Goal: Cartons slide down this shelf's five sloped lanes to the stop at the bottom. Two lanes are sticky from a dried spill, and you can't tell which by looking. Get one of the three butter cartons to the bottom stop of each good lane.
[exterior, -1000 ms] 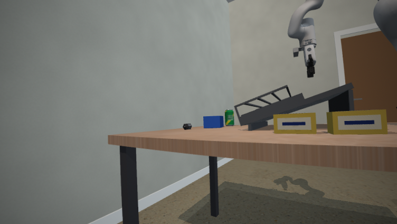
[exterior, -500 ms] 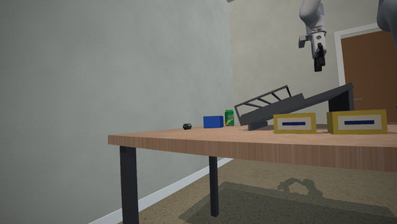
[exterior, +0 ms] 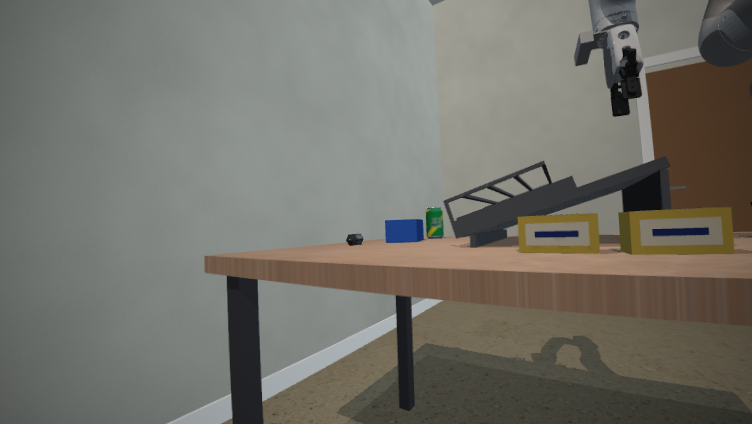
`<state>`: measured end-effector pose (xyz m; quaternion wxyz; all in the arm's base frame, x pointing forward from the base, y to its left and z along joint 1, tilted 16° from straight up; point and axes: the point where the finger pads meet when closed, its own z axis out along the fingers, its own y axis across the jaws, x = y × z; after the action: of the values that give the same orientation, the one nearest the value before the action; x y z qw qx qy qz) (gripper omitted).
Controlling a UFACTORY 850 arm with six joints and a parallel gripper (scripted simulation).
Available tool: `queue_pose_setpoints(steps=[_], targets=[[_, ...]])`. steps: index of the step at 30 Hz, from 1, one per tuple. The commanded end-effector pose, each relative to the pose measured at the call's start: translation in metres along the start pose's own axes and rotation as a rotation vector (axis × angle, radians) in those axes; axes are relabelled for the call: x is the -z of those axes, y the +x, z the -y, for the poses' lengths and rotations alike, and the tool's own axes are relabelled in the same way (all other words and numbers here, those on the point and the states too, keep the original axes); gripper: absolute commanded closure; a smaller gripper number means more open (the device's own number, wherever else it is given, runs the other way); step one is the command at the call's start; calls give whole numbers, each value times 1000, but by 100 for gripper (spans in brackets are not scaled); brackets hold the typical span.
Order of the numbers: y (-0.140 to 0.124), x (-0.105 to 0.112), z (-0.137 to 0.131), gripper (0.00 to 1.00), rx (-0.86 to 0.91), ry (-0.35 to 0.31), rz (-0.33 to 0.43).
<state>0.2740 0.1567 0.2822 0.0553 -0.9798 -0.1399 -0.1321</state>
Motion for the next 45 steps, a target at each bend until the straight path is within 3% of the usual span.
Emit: queue_pose_setpoints(steps=[1, 5, 6, 9, 14, 22, 23, 37, 40, 45], targets=[[6, -7, 59, 10, -16, -82, -1], [6, -7, 59, 10, -16, -82, -1], [3, -10, 112, 10, 1, -102, 6], [3, -11, 127, 10, 1, -102, 6], [3, -17, 188, 10, 1, -102, 6], [3, -17, 188, 10, 1, -102, 6], [1, -19, 184, 10, 9, -67, 24], [2, -75, 179, 10, 9, -67, 24], [1, -66, 179, 10, 10, -66, 27], [1, -86, 178, 10, 10, -66, 27]])
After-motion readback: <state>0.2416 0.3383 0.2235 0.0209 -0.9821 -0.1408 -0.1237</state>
